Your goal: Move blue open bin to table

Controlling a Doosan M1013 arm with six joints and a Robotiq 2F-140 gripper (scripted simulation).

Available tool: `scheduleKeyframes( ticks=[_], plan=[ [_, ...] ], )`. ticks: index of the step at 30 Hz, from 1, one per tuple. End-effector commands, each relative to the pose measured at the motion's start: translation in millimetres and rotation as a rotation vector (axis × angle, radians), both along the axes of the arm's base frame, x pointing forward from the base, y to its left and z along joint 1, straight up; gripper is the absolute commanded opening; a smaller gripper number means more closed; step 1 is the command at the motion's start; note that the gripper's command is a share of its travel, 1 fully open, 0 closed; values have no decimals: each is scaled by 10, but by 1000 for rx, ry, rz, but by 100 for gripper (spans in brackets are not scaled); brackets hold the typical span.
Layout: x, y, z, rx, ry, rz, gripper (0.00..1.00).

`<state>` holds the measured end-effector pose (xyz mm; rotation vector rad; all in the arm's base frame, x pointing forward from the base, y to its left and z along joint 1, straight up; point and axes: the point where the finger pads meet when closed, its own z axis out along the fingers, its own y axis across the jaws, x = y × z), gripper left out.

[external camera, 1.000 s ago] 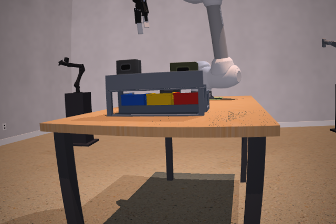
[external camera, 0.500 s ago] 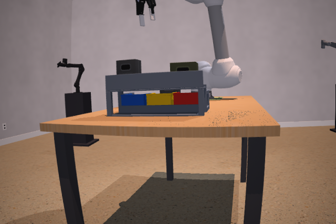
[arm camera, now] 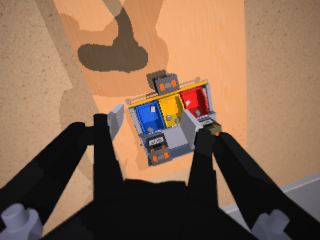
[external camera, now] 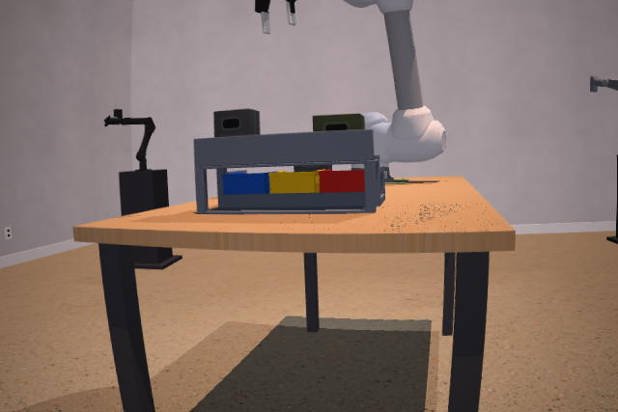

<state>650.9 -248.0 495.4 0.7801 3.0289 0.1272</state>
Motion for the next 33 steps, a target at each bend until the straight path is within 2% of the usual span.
scheduleKeyframes(
  ticks=[1,9,14,26,31,33],
  plan=[
    [17,19,22,-4,1,14,57],
    [17,19,22,-4,1,14,57],
    [215,289,392,-60,19,267,57],
    [215,289,392,-60,19,267,57],
    [414,561,760,-77,25,347,57],
    [414,561,760,-77,25,347,57]
  ],
)
